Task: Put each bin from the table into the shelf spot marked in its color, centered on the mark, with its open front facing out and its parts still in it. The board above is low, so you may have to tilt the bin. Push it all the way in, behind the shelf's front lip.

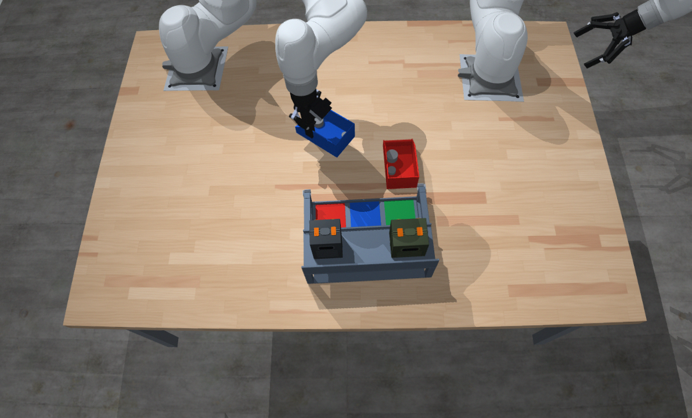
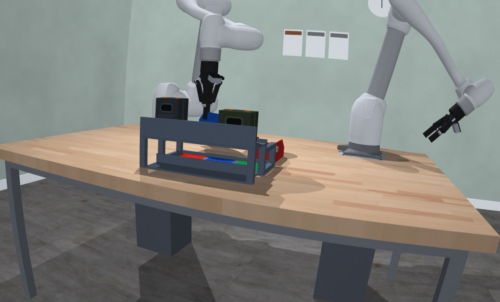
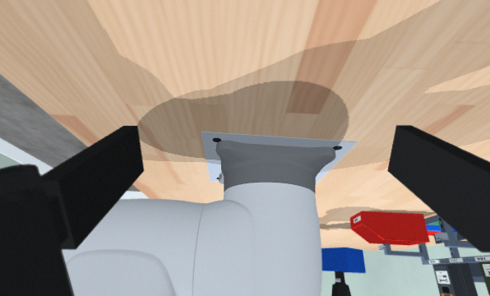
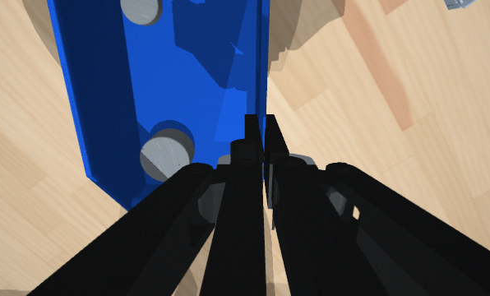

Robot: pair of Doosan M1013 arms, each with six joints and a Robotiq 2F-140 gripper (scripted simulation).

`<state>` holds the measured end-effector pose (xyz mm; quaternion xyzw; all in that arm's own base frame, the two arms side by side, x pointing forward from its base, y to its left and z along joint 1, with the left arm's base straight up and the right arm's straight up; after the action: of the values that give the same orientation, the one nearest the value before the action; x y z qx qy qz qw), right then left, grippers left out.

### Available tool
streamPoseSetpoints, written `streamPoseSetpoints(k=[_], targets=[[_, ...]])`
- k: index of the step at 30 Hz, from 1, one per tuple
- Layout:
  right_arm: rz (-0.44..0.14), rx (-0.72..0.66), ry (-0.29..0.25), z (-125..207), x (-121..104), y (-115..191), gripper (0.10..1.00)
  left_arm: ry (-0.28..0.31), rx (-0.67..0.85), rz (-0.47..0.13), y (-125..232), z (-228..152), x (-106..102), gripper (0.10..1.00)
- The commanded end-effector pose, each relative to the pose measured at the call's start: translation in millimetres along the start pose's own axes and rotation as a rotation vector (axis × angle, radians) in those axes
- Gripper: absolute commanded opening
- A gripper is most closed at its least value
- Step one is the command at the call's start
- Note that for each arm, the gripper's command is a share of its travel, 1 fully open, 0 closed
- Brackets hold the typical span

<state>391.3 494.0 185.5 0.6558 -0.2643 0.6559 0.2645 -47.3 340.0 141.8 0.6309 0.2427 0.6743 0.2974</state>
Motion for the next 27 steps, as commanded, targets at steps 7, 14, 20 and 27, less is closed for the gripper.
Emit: streamPoseSetpoints(k=[7,14,20,27], targets=[[0.001,0.0,0.0,-0.1,4.8,-0.3,0.099,0.0,0.0,0.001,0.1,-0.1,0.4,1.0],[0.001,0.0,0.0,-0.1,6.0,-0.3,0.099,0.0,0.0,0.001,0.1,-0.1,0.4,1.0],[0.001,0.0,0.0,-0.1,6.8,-0.3,0.099,0.0,0.0,0.001,0.1,-0.1,0.4,1.0],[0.001,0.0,0.0,-0.1,6.9,-0.3,0.099,0.0,0.0,0.001,0.1,-0.1,0.4,1.0]])
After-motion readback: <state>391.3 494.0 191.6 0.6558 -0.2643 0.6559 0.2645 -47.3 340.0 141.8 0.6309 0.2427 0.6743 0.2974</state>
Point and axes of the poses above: on each arm, the point where the finger pads meet when closed, its own x axis back along the fingers, its own z axis across the jaws, y = z × x, the point moved 3 cm from there along x, back along the fingers, and after that the axes turned 10 degrees about -x, right-handed, at the moved point
